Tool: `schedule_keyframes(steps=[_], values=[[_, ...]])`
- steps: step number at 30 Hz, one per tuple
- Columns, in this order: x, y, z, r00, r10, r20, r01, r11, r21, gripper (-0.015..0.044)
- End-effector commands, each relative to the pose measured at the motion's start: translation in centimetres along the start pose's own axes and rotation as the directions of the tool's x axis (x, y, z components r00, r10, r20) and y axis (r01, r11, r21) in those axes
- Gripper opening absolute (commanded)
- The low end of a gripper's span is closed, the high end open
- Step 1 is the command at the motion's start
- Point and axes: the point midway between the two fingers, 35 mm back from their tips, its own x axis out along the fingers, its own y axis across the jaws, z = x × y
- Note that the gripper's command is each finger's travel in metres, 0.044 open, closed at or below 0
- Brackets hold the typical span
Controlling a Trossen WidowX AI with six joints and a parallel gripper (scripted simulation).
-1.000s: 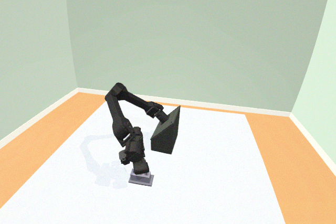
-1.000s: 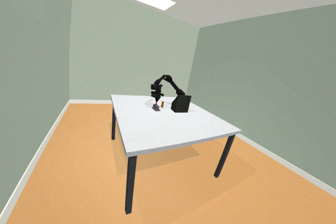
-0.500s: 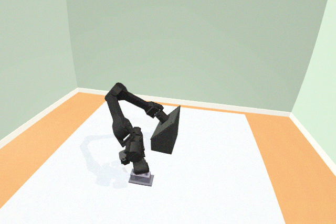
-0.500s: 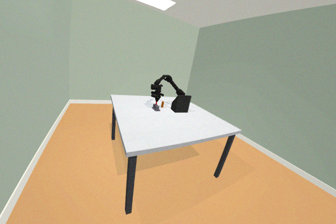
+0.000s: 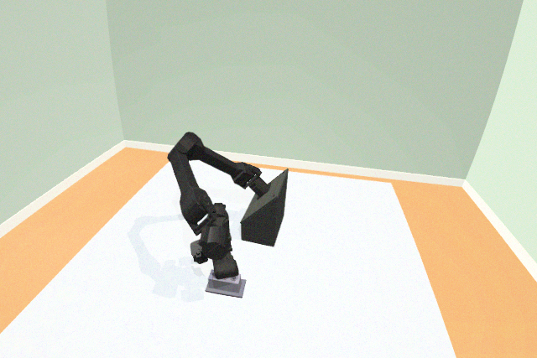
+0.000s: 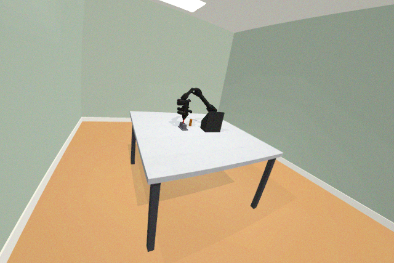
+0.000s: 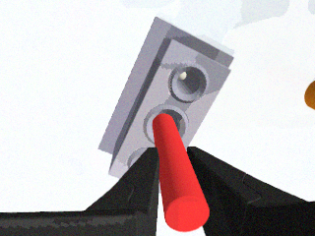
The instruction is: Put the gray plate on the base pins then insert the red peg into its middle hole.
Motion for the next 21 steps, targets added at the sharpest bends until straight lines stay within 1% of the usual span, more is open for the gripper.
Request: schedule_keyframes(steps=[1,14,19,20,21], values=[[0.12,-0.11,-0.08,1.0,-0.002,0.0,0.002,1.0,-0.005,0.0],[0.07,-0.04,-0.01,1.0,0.0,0.0,0.0,1.0,0.0,0.0],[0.07,-0.04,-0.01,1.0,0.0,0.0,0.0,1.0,0.0,0.0131],[0.07,-0.04,-0.01,1.0,0.0,0.0,0.0,1.0,0.0,0.015],[0.07,-0.04,-0.01,1.0,0.0,0.0,0.0,1.0,0.0,0.015]])
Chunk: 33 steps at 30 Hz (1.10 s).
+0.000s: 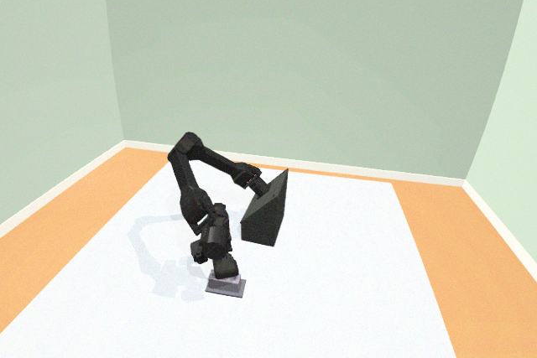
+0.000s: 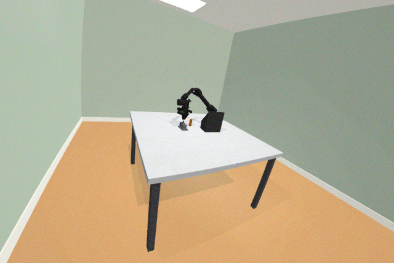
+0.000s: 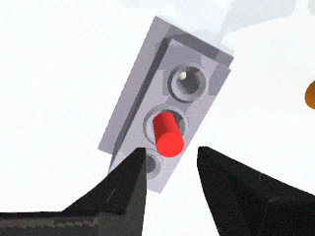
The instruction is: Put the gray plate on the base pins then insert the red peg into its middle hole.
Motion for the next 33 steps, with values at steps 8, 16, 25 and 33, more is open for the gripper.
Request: schedule_keyframes(steps=[8,16,25,33], values=[[0.0,0.0,0.0,1.0,0.0,0.0,0.0,1.0,0.0,0.015],[-0.5,0.0,-0.2,1.0,-0.008,0.005,0.008,1.0,-0.012,0.015],[-1.2,-0.2,-0.5,1.0,-0.008,0.005,0.008,1.0,-0.013,0.015],[-1.7,-0.3,-0.6,1.0,-0.008,0.005,0.008,1.0,-0.013,0.015]])
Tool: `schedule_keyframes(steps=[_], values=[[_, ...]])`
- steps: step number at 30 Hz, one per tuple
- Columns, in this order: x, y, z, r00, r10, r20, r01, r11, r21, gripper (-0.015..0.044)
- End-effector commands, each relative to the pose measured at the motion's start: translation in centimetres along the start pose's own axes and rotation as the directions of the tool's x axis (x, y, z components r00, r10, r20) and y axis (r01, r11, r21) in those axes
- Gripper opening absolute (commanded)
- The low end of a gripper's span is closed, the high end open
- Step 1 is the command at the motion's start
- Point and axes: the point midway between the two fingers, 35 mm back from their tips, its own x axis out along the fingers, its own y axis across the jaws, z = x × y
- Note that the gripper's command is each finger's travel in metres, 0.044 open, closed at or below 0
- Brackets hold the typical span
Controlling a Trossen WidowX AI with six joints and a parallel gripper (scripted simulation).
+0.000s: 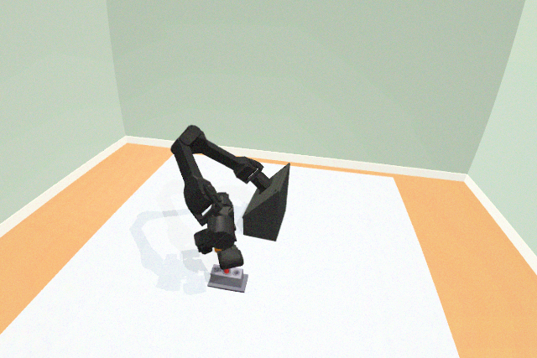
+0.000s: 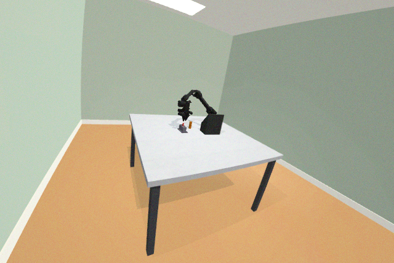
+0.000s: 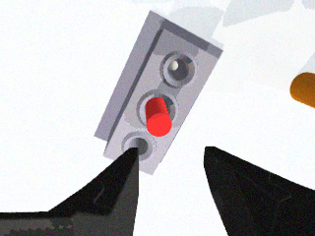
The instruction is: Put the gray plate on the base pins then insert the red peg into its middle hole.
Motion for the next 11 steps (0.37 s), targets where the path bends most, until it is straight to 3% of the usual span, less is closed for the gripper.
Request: schedule_keyframes(steps=[1,11], values=[[-0.32,0.01,0.02,1.0,0.002,-0.003,-0.002,1.0,0.006,0.015],[-1.0,-0.18,-0.01,1.0,0.002,-0.003,-0.002,1.0,0.006,0.015]])
